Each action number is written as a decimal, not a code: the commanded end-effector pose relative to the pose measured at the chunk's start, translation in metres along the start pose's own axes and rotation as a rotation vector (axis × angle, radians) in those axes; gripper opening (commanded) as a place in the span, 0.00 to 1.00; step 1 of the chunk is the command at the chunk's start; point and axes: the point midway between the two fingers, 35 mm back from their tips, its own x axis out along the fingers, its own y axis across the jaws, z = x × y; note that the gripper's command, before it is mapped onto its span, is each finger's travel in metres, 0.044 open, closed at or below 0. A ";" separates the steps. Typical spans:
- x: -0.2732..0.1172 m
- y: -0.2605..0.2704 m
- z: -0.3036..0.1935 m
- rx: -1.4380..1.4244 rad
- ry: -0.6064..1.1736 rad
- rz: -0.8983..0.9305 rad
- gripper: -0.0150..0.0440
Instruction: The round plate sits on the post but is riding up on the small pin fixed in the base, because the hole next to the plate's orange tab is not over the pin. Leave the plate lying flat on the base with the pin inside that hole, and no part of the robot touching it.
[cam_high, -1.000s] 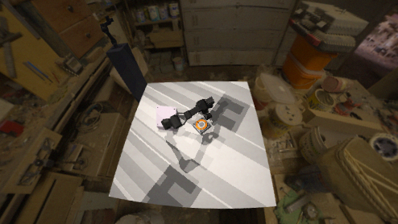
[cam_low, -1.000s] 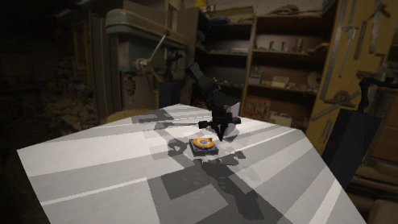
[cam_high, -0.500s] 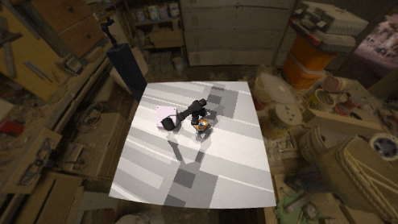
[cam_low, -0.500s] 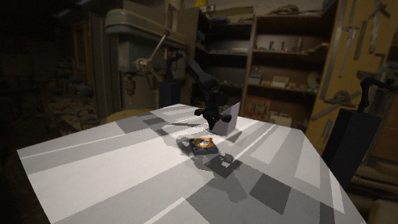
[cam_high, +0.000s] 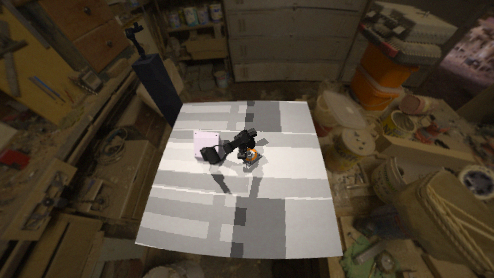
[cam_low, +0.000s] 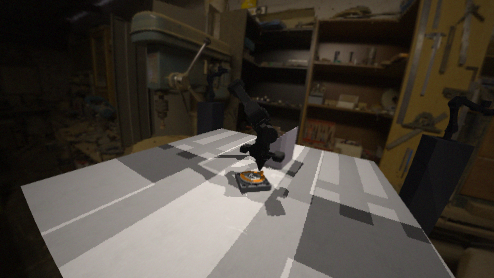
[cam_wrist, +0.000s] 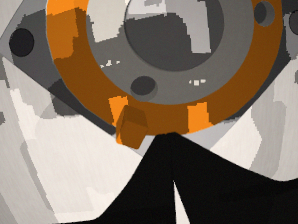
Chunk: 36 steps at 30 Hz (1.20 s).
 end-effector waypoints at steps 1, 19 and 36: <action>0.004 0.002 -0.003 -0.014 0.006 -0.009 0.25; 0.005 0.022 0.007 -0.013 0.006 -0.007 0.25; 0.003 0.036 0.023 -0.012 0.005 -0.006 0.25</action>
